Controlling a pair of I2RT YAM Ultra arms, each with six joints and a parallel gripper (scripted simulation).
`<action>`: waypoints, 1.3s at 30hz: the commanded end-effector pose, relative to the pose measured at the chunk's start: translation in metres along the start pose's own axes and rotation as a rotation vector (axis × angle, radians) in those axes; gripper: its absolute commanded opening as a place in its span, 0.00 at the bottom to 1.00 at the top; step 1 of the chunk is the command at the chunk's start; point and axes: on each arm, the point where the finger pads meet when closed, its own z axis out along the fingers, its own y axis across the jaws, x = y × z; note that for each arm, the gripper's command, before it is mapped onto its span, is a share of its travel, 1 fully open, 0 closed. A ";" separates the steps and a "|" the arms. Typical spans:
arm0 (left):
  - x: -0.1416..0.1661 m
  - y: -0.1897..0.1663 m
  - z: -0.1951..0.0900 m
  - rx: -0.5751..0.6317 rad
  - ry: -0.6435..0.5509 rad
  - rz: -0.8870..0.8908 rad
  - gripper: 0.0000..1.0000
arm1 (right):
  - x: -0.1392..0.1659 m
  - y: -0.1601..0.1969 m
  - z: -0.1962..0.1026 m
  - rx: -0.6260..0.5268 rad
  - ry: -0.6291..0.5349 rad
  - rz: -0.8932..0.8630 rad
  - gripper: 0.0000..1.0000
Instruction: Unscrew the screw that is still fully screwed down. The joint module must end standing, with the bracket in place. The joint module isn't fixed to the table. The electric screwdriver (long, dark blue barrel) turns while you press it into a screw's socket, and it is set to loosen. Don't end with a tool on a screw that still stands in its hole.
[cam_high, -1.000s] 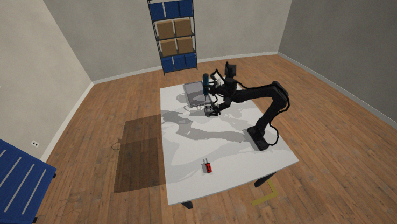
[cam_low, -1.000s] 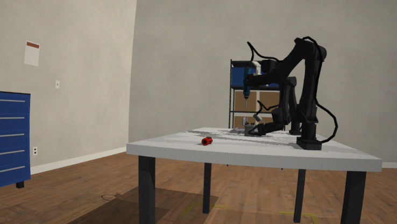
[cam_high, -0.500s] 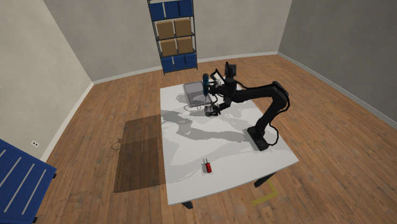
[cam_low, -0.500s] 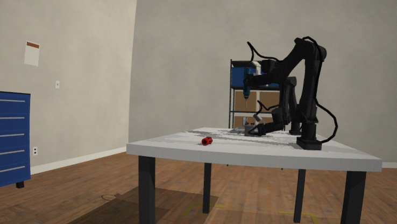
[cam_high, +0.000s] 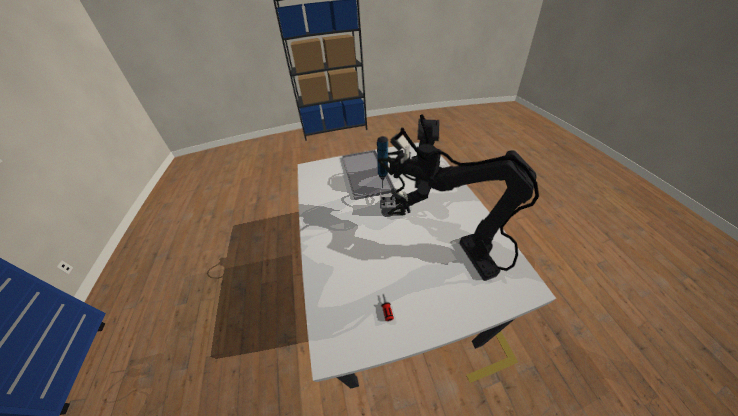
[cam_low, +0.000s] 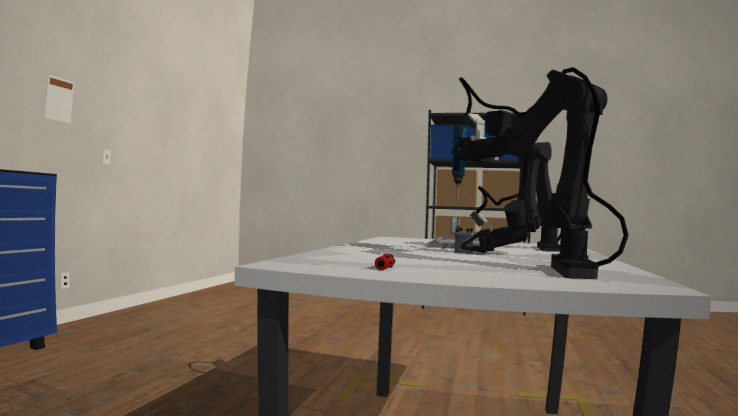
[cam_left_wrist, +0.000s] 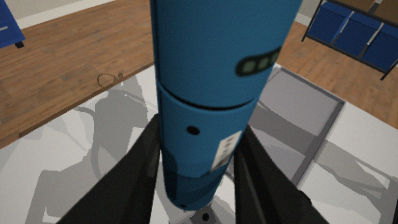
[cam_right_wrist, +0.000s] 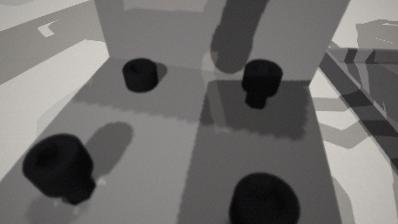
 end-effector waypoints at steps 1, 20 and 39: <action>-0.038 -0.001 0.001 0.010 -0.114 -0.010 0.42 | -0.004 0.001 0.000 0.002 -0.008 0.011 0.59; -0.035 -0.002 0.000 0.010 -0.107 -0.010 0.42 | -0.004 0.001 0.000 0.002 -0.008 0.011 0.59; -0.016 -0.002 -0.002 0.011 -0.071 -0.011 0.42 | -0.004 0.001 0.000 0.002 -0.008 0.011 0.59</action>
